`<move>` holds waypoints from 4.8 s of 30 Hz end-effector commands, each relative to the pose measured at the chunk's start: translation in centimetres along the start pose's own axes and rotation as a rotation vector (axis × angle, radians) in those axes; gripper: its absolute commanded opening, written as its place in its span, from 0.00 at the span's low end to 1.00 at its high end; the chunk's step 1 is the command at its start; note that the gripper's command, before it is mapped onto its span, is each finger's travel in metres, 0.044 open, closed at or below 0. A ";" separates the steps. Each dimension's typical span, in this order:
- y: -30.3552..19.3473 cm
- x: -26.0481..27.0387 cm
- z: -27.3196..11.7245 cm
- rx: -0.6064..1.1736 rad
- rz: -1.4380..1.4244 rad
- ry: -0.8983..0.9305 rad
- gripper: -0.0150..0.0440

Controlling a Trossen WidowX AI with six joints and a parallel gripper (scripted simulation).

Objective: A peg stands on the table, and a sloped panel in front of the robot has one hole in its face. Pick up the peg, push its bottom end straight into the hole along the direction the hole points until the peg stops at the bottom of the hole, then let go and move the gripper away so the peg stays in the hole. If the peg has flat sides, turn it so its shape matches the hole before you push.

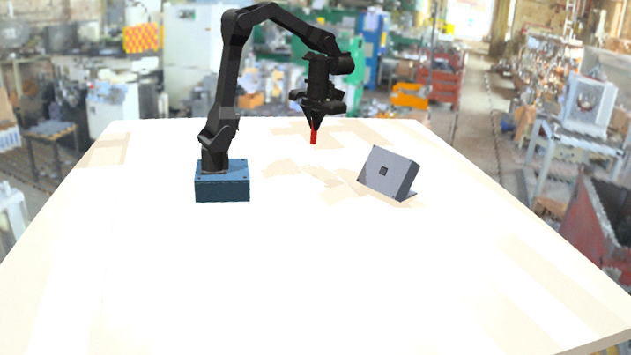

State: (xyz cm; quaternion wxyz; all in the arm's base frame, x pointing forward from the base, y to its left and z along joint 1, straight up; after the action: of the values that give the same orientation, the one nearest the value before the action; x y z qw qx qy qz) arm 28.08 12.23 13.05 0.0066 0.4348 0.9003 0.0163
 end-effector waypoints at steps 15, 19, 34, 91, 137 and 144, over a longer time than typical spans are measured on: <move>-0.3 -1.8 0.5 -0.058 0.008 0.053 0.25; -0.3 -2.2 0.6 -0.072 0.010 0.064 0.25; -0.7 -3.8 1.0 -0.127 0.018 0.100 0.25; -2.9 -9.8 1.9 -0.377 0.029 0.167 0.25; -6.0 -14.3 2.1 -0.599 0.016 0.129 0.25; -6.6 -15.0 2.1 -0.632 0.013 0.116 0.25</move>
State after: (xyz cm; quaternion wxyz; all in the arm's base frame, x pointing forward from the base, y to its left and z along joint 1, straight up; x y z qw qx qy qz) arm 32.35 -3.29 10.73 0.0848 0.4193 0.8473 0.3147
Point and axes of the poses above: the point midway between the two fingers, 35 mm back from their tips, its own z axis out along the fingers, its own x axis across the jaws, y = z × x, the point moved 3 cm from there along -z, back along the fingers, and after that the axes turned 11 degrees about -z, right-handed, at the moved point
